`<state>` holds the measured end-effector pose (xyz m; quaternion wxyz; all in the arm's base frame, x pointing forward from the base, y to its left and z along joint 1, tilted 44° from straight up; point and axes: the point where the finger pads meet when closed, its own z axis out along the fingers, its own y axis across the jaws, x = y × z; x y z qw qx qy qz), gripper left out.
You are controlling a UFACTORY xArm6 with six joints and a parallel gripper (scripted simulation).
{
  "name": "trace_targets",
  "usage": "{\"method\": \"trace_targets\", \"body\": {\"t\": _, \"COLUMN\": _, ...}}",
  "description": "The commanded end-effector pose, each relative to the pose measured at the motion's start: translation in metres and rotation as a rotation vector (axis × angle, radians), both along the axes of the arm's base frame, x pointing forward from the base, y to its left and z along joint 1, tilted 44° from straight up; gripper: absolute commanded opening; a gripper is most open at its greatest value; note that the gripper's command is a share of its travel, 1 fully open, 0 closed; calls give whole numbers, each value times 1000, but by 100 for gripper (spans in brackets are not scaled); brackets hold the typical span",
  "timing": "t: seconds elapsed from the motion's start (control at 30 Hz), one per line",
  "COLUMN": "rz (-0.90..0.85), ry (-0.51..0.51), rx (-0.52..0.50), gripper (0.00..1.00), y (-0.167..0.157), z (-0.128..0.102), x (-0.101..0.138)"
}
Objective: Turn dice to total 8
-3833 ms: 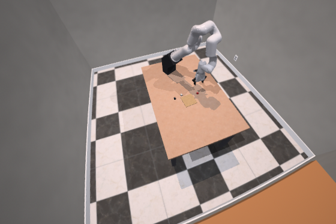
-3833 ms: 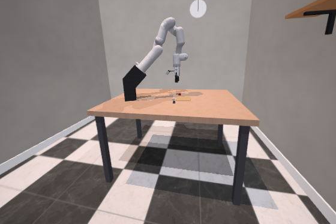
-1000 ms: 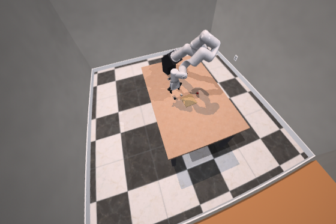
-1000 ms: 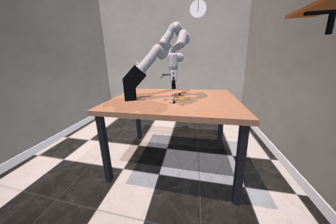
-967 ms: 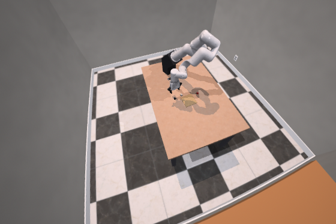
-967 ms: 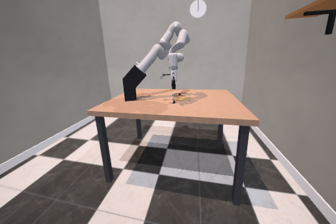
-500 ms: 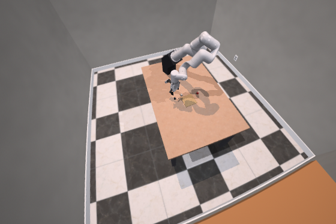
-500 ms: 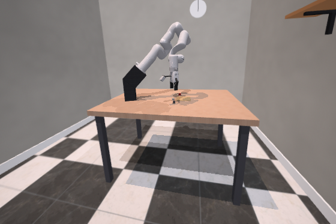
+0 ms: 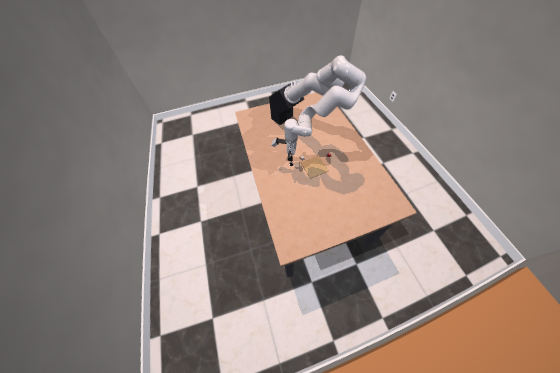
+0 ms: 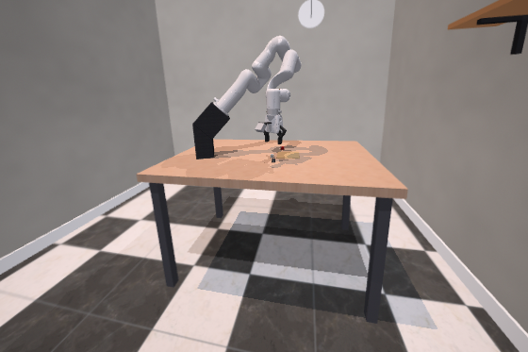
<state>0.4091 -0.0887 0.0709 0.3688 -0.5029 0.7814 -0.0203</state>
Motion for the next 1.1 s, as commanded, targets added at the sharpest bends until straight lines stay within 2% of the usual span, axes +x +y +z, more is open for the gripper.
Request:
{"method": "trace_targets", "body": {"t": 0.0, "rz": 111, "ry": -80, "rx": -103, "gripper": 100, "y": 1, "z": -3, "x": 4}}
{"method": "trace_targets", "body": {"t": 0.07, "rz": 161, "ry": -103, "rx": -145, "gripper": 100, "y": 2, "z": -5, "x": 5}}
{"method": "trace_targets", "body": {"t": 0.13, "rz": 161, "ry": -103, "rx": -145, "gripper": 100, "y": 2, "z": -5, "x": 5}}
{"method": "trace_targets", "body": {"t": 0.2, "rz": 253, "ry": -145, "rx": -222, "gripper": 100, "y": 3, "z": -8, "x": 8}}
{"method": "trace_targets", "body": {"t": 0.3, "rz": 295, "ry": -164, "rx": -257, "gripper": 100, "y": 4, "z": -9, "x": 9}}
{"method": "trace_targets", "body": {"t": 0.43, "rz": 420, "ry": -221, "rx": -363, "gripper": 100, "y": 6, "z": -14, "x": 12}}
{"method": "trace_targets", "body": {"t": 0.6, "rz": 481, "ry": -248, "rx": -414, "gripper": 100, "y": 7, "z": -16, "x": 14}}
{"method": "trace_targets", "body": {"t": 0.8, "rz": 492, "ry": -253, "rx": -423, "gripper": 100, "y": 7, "z": -16, "x": 14}}
{"method": "trace_targets", "body": {"t": 0.83, "rz": 492, "ry": -253, "rx": -423, "gripper": 36, "y": 7, "z": -16, "x": 14}}
{"method": "trace_targets", "body": {"t": 1.07, "rz": 492, "ry": -253, "rx": -423, "gripper": 36, "y": 7, "z": -16, "x": 14}}
